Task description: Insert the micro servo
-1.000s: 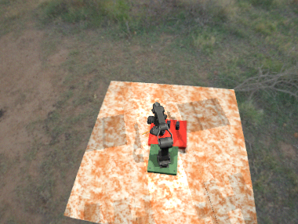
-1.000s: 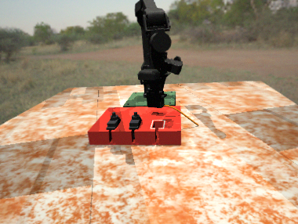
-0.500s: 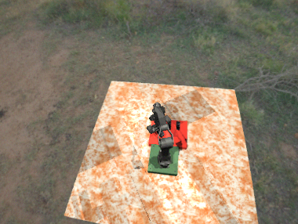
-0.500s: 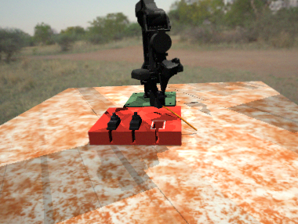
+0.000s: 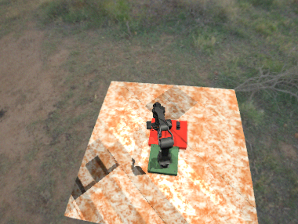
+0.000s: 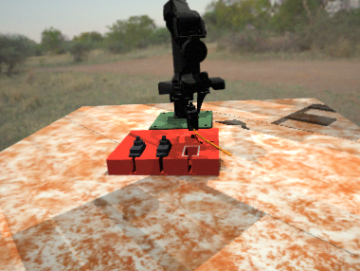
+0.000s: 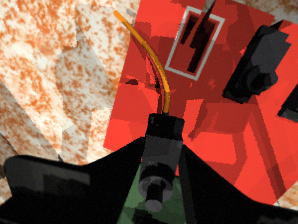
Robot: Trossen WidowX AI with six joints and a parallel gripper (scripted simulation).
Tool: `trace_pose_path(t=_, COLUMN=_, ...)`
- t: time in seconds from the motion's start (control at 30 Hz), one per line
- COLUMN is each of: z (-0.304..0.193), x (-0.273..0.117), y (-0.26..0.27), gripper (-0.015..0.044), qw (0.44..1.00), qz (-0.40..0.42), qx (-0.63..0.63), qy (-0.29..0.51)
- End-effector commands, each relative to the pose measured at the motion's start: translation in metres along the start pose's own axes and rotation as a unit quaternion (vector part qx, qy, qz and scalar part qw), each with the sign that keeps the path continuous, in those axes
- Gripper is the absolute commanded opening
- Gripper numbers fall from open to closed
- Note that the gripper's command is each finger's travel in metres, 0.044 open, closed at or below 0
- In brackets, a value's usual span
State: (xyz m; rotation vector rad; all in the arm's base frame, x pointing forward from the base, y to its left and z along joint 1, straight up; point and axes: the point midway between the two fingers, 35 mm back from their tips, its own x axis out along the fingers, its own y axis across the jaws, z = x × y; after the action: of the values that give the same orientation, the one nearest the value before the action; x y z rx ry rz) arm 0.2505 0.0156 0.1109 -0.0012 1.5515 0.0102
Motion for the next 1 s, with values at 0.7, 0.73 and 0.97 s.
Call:
trace_pose_path(t=0.7, z=0.042, x=-0.002, y=-0.009, gripper=0.0, qw=0.995, qz=-0.001, qx=0.103, qy=-0.005)
trace_pose_path(t=0.73, z=0.046, x=-0.002, y=-0.009, gripper=0.0, qw=0.995, qz=-0.001, qx=0.103, qy=-0.005)
trace_pose_path(t=0.97, z=0.072, x=-0.003, y=-0.015, gripper=0.0, qw=0.995, qz=-0.001, qx=0.103, qy=-0.006)
